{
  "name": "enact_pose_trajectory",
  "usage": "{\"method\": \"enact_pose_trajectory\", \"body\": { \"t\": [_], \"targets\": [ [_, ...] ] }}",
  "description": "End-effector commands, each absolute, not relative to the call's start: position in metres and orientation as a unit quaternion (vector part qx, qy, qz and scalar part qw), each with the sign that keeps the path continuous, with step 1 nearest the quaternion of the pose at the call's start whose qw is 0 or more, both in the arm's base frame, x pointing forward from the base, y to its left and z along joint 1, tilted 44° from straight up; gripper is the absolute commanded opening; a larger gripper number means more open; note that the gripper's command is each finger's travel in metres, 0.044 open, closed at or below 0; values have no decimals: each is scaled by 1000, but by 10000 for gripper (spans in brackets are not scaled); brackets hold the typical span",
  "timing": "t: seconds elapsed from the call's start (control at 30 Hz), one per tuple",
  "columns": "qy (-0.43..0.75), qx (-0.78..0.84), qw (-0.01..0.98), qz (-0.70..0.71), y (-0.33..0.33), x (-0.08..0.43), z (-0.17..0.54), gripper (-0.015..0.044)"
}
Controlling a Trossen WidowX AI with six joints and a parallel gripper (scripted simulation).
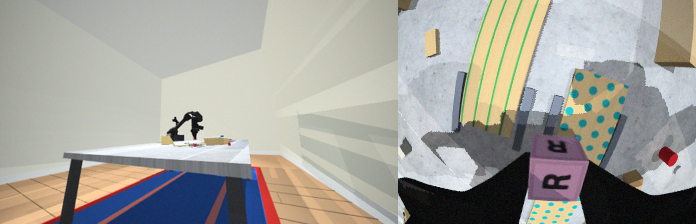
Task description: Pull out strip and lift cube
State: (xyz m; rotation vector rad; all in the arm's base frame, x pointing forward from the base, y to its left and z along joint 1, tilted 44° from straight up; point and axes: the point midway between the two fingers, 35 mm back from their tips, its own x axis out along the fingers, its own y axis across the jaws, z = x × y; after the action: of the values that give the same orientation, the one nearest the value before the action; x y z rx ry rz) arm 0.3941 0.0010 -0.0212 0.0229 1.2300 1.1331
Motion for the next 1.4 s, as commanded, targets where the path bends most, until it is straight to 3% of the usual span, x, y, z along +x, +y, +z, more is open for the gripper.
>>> {"method": "enact_pose_trajectory", "body": {
  "t": [0.0, 0.8, 1.37],
  "targets": [
    [544, 6, 673, 502, -2, 386, -17, 0],
    [546, 7, 671, 502, -5, 307, -11, 0],
    [546, 7, 671, 501, -30, 309, 15, 0]
  ]
}}
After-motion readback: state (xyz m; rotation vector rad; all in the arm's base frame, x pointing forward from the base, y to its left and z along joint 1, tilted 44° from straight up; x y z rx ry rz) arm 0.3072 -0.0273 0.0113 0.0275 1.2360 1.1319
